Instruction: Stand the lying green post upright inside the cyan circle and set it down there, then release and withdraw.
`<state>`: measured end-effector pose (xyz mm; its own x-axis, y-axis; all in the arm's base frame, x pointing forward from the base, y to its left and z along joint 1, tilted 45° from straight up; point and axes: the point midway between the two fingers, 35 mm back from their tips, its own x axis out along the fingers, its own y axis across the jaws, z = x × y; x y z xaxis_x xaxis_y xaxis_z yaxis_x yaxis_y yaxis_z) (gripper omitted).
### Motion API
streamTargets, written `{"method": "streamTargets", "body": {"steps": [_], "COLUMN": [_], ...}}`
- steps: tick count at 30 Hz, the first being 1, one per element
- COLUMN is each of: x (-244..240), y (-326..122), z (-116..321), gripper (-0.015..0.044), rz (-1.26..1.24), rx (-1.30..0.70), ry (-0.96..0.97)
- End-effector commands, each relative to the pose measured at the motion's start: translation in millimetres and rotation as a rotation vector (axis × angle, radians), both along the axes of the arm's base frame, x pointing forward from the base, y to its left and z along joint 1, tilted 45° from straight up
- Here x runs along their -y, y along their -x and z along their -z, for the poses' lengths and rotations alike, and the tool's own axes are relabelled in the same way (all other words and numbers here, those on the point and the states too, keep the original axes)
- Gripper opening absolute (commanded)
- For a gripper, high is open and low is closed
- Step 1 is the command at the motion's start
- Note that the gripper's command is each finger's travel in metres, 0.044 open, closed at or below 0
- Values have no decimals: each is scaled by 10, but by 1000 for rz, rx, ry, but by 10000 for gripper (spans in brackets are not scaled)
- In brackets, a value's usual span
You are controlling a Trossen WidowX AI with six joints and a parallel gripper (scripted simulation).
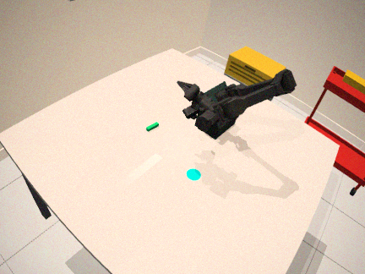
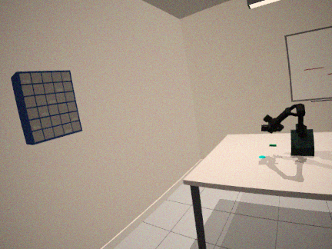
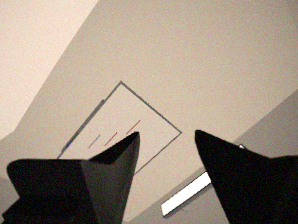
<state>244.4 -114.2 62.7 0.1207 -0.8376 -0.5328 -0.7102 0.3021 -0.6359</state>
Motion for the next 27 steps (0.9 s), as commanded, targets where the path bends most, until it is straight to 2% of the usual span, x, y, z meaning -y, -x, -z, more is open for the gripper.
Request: {"method": "streamTargets", "body": {"steps": [1, 9, 17, 20, 27], "x": [40, -30, -3, 40, 43], "y": [-94, -215, -463, -516, -519], "z": [462, 1222, 1613, 1650, 1652], "gripper": [233, 233, 233, 233, 233], "rz": [126, 470, 876, 944, 949], "rx": [-99, -179, -56, -15, -12], "ry": [-302, -953, -1590, -1691, -1698]}}
